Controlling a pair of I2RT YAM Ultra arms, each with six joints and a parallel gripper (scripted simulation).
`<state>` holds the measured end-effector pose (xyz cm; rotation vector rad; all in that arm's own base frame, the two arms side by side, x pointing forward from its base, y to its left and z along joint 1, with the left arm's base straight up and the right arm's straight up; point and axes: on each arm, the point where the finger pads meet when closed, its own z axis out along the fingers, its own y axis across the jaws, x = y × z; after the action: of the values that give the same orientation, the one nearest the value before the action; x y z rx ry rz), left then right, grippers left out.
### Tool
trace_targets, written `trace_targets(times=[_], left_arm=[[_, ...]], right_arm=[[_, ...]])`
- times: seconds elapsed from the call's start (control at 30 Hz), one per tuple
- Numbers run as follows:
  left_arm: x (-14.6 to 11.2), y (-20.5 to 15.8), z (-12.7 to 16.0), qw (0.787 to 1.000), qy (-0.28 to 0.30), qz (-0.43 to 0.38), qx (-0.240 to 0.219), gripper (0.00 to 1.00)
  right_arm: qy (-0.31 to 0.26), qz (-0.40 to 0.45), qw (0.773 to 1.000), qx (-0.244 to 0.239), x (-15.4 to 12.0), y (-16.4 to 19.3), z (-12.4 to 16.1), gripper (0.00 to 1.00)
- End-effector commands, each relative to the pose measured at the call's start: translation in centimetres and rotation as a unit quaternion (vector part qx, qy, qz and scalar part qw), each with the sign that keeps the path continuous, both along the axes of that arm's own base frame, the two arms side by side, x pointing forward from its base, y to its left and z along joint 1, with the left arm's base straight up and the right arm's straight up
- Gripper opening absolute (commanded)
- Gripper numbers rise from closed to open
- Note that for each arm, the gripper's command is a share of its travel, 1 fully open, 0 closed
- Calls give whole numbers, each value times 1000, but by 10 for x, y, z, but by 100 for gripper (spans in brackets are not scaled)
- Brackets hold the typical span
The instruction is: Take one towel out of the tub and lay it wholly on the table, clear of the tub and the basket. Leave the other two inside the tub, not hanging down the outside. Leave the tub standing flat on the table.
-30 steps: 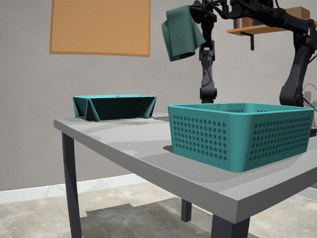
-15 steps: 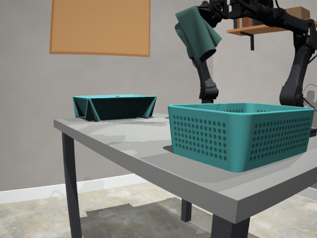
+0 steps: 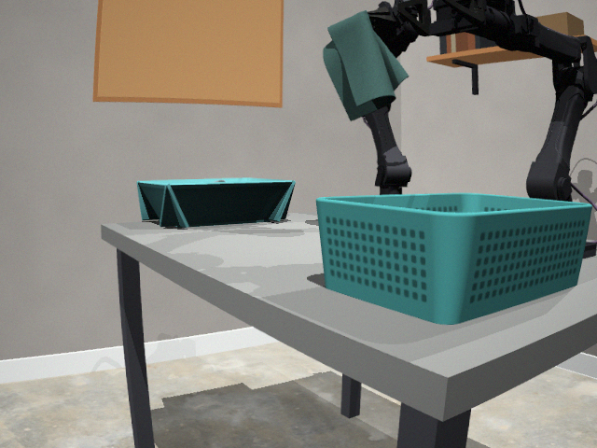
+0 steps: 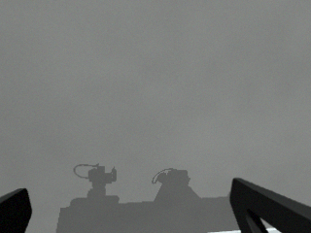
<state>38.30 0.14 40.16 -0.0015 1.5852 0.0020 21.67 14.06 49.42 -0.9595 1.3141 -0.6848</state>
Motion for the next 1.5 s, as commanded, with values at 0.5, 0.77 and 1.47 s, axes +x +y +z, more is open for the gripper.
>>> trace_targets(times=[0.5, 0.77, 1.47], left_arm=[[-1, 0, 6, 1000, -7, -1, 0, 100], [-1, 0, 6, 1000, -7, -1, 0, 100], [-1, 0, 6, 1000, -7, -1, 0, 100]], right_arm=[[-6, -2, 1000, 17, -1, -5, 8, 1], [-6, -2, 1000, 17, -1, -5, 8, 1], [44, 7, 999, 16, 0, -5, -13, 1]])
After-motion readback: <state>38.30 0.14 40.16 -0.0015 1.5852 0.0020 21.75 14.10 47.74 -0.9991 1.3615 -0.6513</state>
